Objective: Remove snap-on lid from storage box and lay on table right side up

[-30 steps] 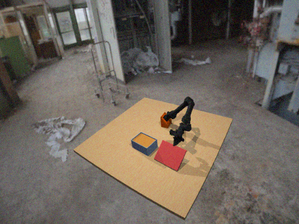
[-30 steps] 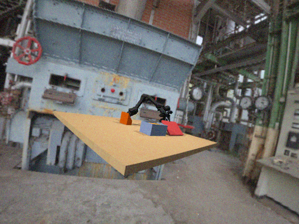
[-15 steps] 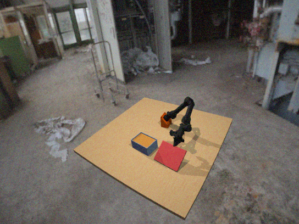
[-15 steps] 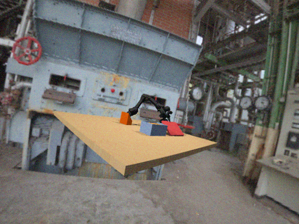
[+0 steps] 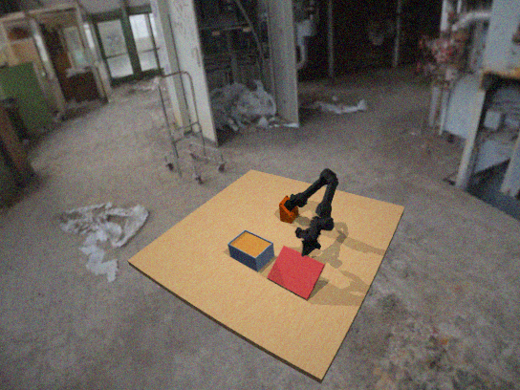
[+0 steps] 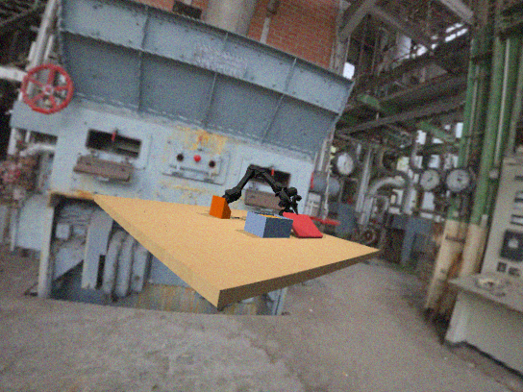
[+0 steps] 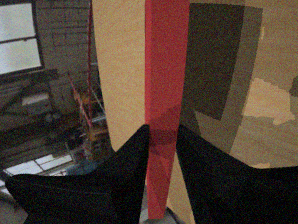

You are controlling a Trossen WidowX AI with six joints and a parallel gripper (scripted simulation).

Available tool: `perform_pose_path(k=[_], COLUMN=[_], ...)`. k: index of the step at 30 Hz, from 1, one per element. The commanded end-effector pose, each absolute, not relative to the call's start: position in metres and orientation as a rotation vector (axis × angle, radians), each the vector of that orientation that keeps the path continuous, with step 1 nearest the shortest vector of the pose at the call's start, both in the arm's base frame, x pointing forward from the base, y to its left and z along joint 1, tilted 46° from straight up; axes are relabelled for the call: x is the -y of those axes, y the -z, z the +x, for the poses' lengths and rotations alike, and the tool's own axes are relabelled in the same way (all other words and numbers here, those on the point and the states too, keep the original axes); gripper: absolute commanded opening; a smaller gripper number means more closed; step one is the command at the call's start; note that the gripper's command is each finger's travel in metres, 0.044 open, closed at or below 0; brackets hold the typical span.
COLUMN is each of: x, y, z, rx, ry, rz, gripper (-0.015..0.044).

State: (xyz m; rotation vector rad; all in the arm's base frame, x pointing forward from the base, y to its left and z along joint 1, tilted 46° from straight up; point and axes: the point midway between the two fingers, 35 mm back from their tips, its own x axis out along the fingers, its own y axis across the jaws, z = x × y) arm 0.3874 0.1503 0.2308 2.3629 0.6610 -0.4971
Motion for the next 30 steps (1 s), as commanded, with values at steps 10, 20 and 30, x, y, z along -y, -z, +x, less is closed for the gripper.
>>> perform_pose_path(k=[10, 20, 30], x=[-0.167, -0.173, -0.178], y=[-0.208, -0.202, -0.197], z=[0.385, 0.385, 0.385], rx=[-0.71, -0.71, -0.71], ry=[0.535, 0.535, 0.535], rz=[2.343, 2.343, 2.343], gripper=[0.0, 0.0, 0.0])
